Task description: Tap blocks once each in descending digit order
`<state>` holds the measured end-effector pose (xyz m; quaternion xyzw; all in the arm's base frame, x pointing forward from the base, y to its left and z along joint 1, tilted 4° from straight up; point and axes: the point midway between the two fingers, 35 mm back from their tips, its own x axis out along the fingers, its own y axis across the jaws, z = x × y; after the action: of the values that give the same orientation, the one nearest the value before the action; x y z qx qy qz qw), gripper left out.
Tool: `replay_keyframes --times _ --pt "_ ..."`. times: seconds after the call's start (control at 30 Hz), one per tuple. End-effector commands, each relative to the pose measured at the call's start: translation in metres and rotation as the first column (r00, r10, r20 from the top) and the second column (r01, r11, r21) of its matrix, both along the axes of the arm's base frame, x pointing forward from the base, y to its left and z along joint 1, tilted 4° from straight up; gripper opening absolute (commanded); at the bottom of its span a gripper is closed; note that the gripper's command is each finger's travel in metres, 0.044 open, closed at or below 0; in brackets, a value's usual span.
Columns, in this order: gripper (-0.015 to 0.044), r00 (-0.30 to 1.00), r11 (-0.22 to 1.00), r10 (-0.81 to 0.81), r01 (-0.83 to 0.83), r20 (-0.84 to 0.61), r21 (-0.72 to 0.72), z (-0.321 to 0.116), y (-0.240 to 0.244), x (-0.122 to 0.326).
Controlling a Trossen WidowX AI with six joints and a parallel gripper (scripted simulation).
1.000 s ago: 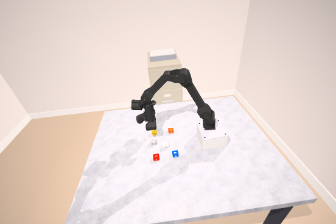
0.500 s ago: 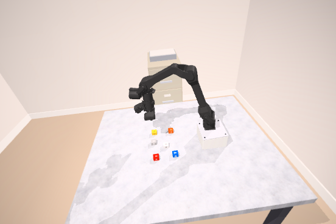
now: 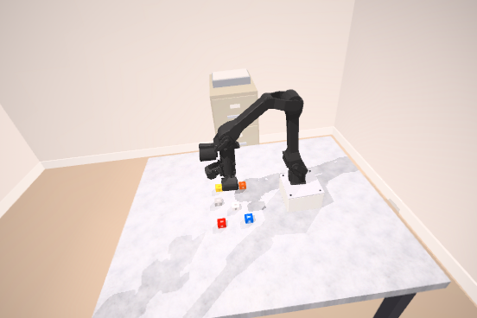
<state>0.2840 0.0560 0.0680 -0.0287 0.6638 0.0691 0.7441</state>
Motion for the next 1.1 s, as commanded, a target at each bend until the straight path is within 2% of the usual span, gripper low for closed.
replay_keyframes --times 0.0,0.83,1.07 --pt "0.002 0.999 1.0 -0.004 0.004 -0.041 -0.009 -0.054 0.002 -0.008" --pt "0.002 0.999 1.0 -0.004 0.004 -0.042 -0.009 -0.087 0.004 -0.007" --pt "0.002 0.999 1.0 0.002 -0.002 -0.037 -0.007 -0.083 0.004 -0.006"
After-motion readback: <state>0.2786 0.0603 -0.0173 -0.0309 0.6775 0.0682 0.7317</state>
